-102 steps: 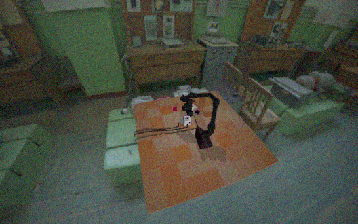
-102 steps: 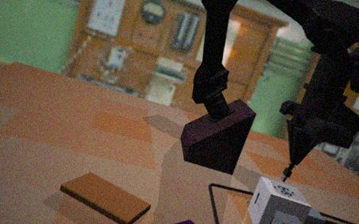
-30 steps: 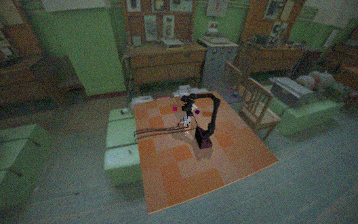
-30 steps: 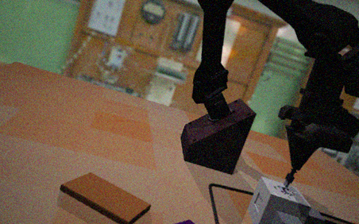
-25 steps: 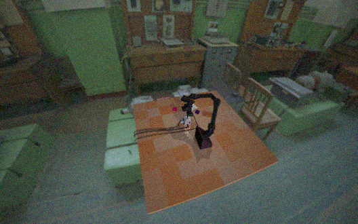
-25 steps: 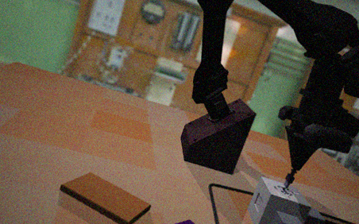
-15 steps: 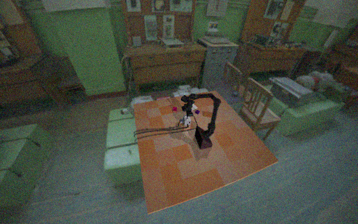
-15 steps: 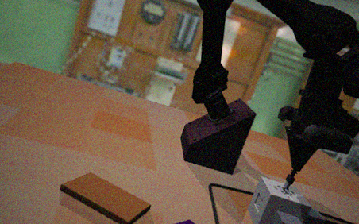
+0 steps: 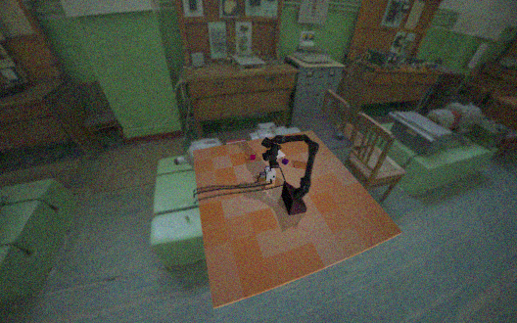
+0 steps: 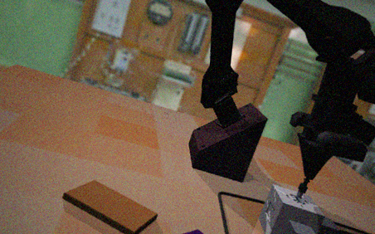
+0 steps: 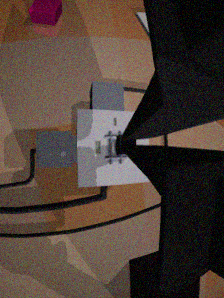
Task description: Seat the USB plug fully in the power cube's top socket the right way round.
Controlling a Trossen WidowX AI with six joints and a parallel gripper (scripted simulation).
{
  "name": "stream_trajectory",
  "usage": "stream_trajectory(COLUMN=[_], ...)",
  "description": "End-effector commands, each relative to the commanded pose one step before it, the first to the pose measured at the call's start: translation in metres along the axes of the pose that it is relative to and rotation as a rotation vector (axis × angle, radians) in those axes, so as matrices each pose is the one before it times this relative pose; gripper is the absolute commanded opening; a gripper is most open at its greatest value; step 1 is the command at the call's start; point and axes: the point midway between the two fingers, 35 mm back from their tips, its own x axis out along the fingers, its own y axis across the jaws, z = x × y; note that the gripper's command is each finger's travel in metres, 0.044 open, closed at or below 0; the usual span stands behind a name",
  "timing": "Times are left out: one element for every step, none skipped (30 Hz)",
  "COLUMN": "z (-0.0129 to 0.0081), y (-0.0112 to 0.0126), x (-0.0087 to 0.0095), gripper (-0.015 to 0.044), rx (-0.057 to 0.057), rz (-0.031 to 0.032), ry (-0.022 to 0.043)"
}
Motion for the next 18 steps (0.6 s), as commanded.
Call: stream_trajectory(z=[0.00018, -0.00001, -0.00001, -0.00001, -0.00001, -0.00001, -0.00001, -0.00001, -0.00001, -0.00001, -0.00001, -0.00001, -0.00001, -0.00001, -0.00001, -0.00001, -0.00001, -0.00001], y=[0.00047, 0.00000, 0.00000, 0.00000, 0.00000, 0.00000, 0.00000, 0.00000, 0.00000, 0.00000, 0.00000, 0.00000, 0.00000, 0.00000, 0.00000, 0.00000, 0.00000, 0.00000], x=[0.00024, 0.00012, 0.00012, 0.00012, 0.00012, 0.00012, 0.00012, 0.00012, 0.00012, 0.00012, 0.00012, 0.00012, 0.00012, 0.00012, 0.00012, 0.00012, 0.00012, 0.00012], gripper=[0.0000, 0.0000, 0.0000, 0.0000, 0.0000, 0.0000, 0.0000, 0.0000, 0.0000, 0.0000, 0.0000, 0.0000, 0.0000, 0.0000, 0.0000, 0.0000, 0.0000, 0.0000], rx=[-0.0038, 0.0000, 0.0000, 0.0000, 0.0000, 0.0000, 0.0000, 0.0000, 0.0000, 0.0000, 0.0000, 0.0000, 0.0000, 0.0000, 0.0000, 0.0000, 0.0000, 0.0000], rz=[0.00116, 0.00000, 0.00000, 0.00000, 0.00000, 0.00000, 0.00000, 0.00000, 0.00000, 0.00000, 0.00000, 0.00000, 0.00000, 0.00000, 0.00000, 0.00000, 0.00000, 0.00000], ry=[-0.00489, 0.00000, 0.00000, 0.00000, 0.00000, 0.00000, 0.00000, 0.00000, 0.00000, 0.00000, 0.00000, 0.00000, 0.00000, 0.00000, 0.00000, 0.00000, 0.00000, 0.00000])
